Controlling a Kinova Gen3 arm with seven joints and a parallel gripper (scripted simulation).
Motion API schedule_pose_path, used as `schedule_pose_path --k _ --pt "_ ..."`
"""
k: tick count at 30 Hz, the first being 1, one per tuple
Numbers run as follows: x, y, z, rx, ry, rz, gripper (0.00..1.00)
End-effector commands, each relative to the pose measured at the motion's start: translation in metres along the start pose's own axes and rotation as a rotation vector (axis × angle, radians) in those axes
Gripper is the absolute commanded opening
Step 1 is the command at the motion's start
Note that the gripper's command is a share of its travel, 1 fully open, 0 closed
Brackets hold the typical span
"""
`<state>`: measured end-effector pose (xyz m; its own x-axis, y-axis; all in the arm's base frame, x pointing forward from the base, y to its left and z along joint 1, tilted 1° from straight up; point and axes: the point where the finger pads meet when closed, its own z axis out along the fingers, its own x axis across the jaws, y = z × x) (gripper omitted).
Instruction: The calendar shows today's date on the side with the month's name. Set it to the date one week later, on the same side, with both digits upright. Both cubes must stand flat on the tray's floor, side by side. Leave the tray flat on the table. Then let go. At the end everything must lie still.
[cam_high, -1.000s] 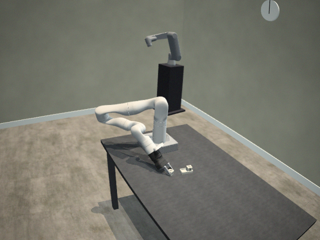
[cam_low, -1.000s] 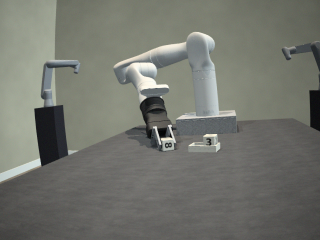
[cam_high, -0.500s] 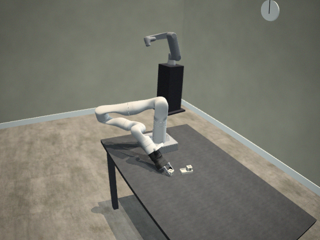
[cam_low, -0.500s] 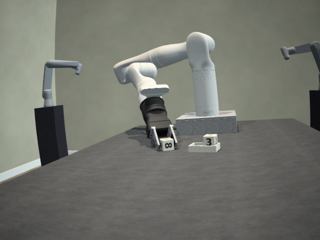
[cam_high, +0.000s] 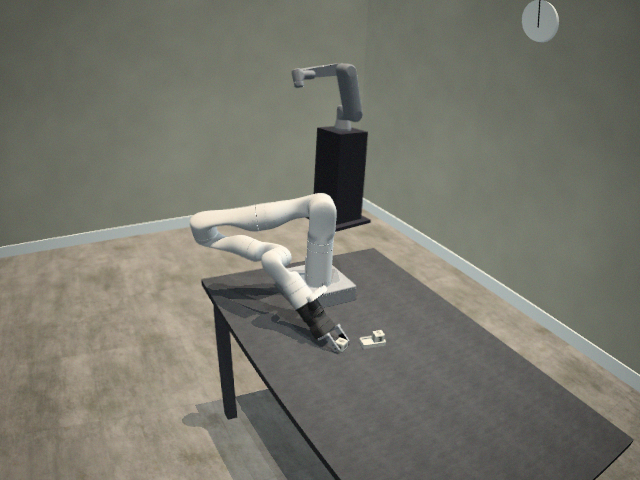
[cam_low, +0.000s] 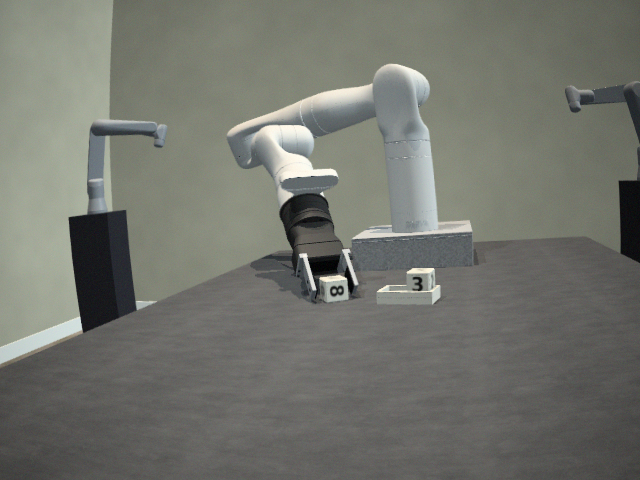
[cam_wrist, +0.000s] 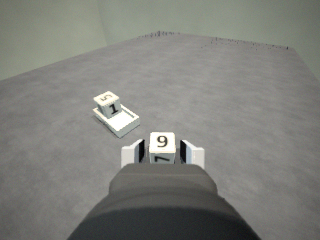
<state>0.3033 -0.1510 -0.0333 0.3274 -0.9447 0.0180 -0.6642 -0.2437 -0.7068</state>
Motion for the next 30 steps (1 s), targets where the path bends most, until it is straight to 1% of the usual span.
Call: schedule_pose_path --k 1,15,20,25,27,30 --pt "0.0 0.0 0.0 0.0 0.001 -0.001 1.0" --pt "0.0 -0.003 -0.003 0.0 0.001 -0.001 1.0" --pt "0.0 -0.011 -0.011 0.0 0.001 -0.001 1.0" --pt "0.0 -0.023 -0.023 0.0 0.001 -0.001 1.0" --pt "0.0 -0.023 -0.023 0.0 0.001 -0.001 1.0" --pt "0.0 -0.031 -0.031 0.0 0.001 -0.001 1.0"
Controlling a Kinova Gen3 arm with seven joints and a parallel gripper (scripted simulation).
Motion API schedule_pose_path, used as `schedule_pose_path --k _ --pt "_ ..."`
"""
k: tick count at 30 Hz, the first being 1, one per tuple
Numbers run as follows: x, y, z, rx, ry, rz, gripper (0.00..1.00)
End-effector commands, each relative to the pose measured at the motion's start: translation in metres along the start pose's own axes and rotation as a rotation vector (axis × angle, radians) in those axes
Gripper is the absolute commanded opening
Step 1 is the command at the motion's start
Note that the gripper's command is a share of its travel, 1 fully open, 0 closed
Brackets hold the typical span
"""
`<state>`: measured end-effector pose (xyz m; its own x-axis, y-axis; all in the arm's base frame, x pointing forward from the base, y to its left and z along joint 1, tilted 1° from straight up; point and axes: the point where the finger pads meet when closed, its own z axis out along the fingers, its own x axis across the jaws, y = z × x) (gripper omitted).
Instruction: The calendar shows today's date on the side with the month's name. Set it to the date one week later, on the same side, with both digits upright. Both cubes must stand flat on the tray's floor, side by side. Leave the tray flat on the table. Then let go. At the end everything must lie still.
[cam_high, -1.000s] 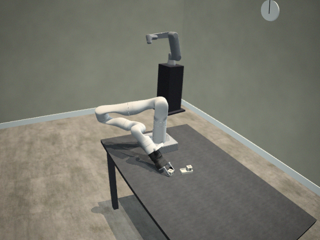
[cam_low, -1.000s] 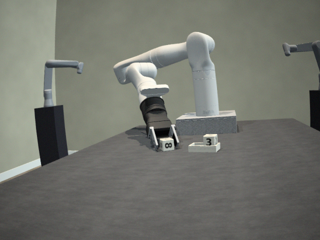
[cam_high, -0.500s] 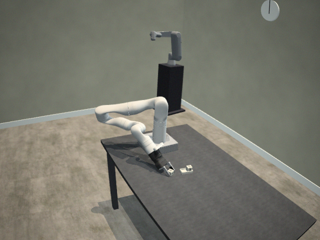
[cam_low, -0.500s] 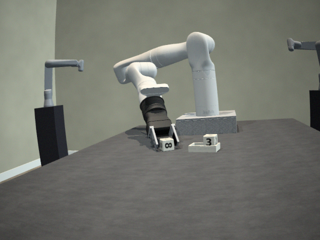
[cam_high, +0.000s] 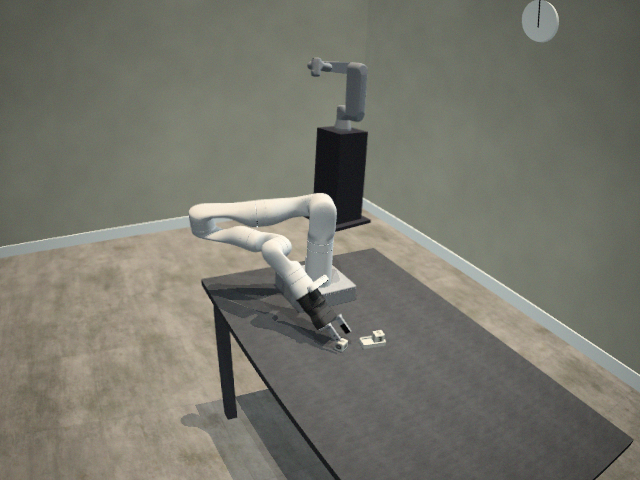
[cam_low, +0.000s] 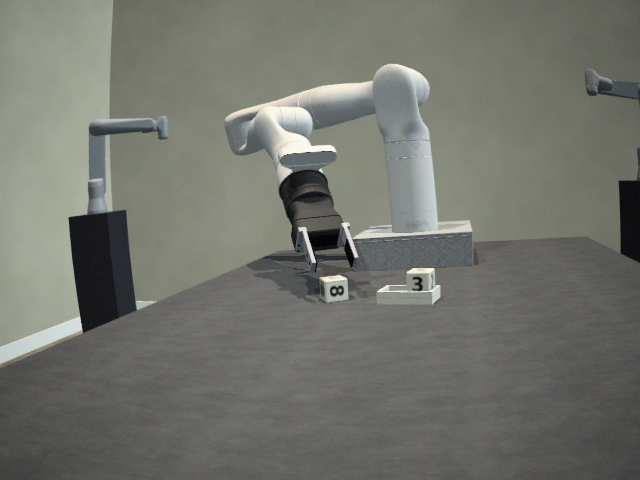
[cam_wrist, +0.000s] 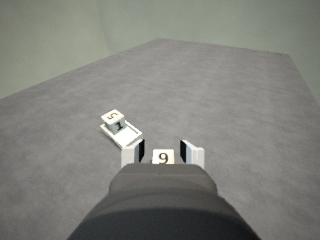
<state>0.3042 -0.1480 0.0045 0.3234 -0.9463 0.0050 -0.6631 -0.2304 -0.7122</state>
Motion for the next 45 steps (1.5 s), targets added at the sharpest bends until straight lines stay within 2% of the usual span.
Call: schedule_pose_path --k 1,10,24,31,45 --pt "0.002 -0.005 -0.008 -0.007 0.007 -0.013 1.0" --pt "0.002 -0.02 -0.022 -0.007 0.007 -0.013 1.0" --pt "0.001 -0.021 -0.023 -0.019 0.004 -0.012 1.0" --pt "0.0 -0.02 -0.022 -0.063 -0.005 -0.009 1.0" --pt "0.001 -0.022 -0.023 -0.241 0.0 -0.01 1.0"
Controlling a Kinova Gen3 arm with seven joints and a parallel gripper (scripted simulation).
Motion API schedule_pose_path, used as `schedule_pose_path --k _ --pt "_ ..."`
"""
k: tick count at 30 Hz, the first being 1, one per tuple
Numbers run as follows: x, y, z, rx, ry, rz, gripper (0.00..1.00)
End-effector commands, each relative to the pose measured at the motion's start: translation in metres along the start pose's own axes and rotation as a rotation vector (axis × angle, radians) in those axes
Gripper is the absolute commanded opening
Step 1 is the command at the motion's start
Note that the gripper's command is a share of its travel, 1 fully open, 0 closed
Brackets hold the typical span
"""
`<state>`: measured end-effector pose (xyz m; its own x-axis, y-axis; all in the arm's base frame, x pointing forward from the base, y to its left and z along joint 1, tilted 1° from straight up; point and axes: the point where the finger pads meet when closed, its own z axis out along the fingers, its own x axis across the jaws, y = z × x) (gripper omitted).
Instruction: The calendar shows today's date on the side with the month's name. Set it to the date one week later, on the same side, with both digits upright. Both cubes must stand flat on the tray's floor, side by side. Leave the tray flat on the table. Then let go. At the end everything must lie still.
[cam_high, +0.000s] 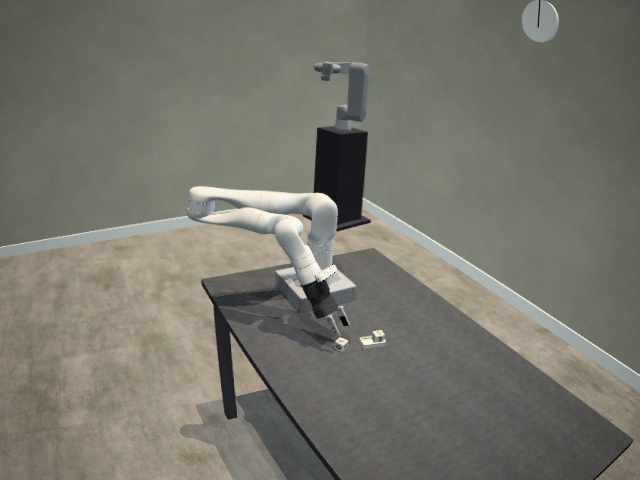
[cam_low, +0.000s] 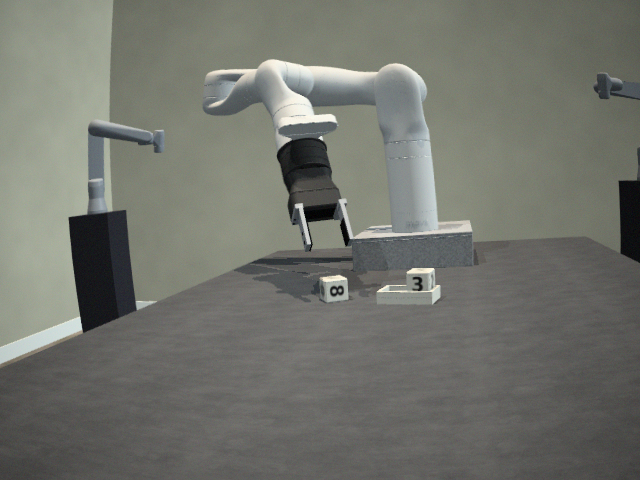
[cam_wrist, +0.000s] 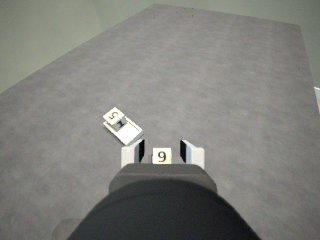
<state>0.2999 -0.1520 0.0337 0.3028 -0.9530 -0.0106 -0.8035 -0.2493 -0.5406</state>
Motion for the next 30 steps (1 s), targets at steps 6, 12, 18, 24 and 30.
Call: schedule_pose_path --k 6,12,18,24,30 --pt "-0.0014 -0.007 -0.0005 -0.042 0.01 -0.037 1.0" --pt "-0.0013 -0.0074 -0.0007 -0.048 0.012 -0.038 1.0" --pt "-0.0013 -0.0062 0.0009 -0.09 0.006 -0.036 1.0" --pt "-0.0013 -0.0055 0.0024 -0.164 0.002 -0.035 1.0" --pt "-0.0012 -0.0082 0.0012 -0.273 0.01 -0.035 1.0"
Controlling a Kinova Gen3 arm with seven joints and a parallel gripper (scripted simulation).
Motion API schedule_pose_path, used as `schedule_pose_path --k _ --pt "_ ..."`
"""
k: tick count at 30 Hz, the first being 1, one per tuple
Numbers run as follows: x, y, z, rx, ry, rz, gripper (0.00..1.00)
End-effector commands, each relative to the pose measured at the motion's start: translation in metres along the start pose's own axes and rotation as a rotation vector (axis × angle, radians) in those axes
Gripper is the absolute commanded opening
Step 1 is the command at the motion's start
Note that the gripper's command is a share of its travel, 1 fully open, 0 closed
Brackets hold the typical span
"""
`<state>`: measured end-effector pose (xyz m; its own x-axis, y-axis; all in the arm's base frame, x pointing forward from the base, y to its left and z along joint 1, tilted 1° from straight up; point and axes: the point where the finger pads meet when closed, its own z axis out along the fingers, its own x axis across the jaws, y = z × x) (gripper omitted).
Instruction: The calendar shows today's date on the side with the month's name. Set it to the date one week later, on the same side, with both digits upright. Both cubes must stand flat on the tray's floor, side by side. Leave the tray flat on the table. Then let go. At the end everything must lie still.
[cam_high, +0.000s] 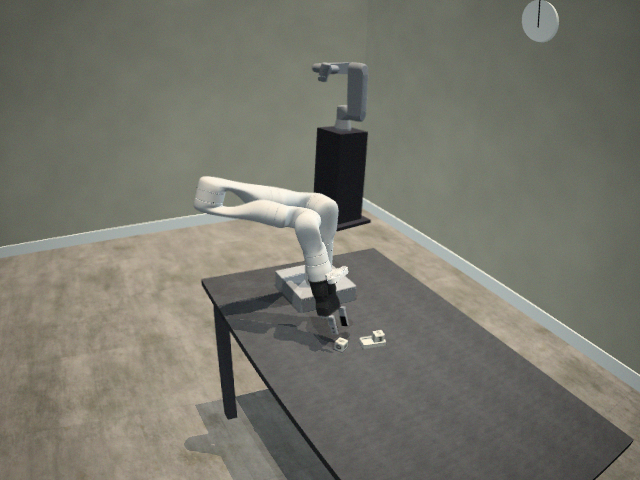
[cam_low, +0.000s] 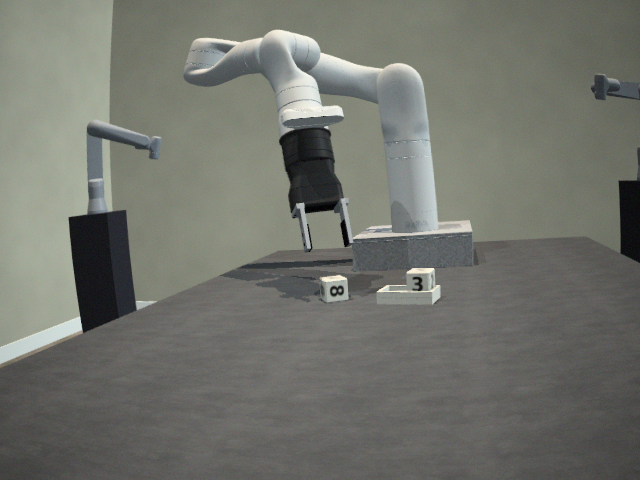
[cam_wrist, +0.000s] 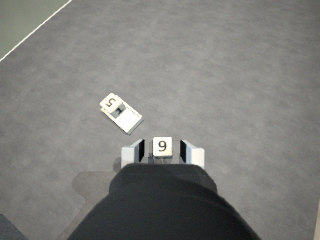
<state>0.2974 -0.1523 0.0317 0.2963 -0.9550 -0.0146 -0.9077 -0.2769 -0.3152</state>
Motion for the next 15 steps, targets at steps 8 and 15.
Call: schedule_pose_path --k 8,15 --pt "-0.001 -0.0129 -0.0038 -0.059 0.023 -0.041 1.0" --pt "-0.0006 -0.0125 -0.0025 -0.091 0.021 -0.04 1.0"
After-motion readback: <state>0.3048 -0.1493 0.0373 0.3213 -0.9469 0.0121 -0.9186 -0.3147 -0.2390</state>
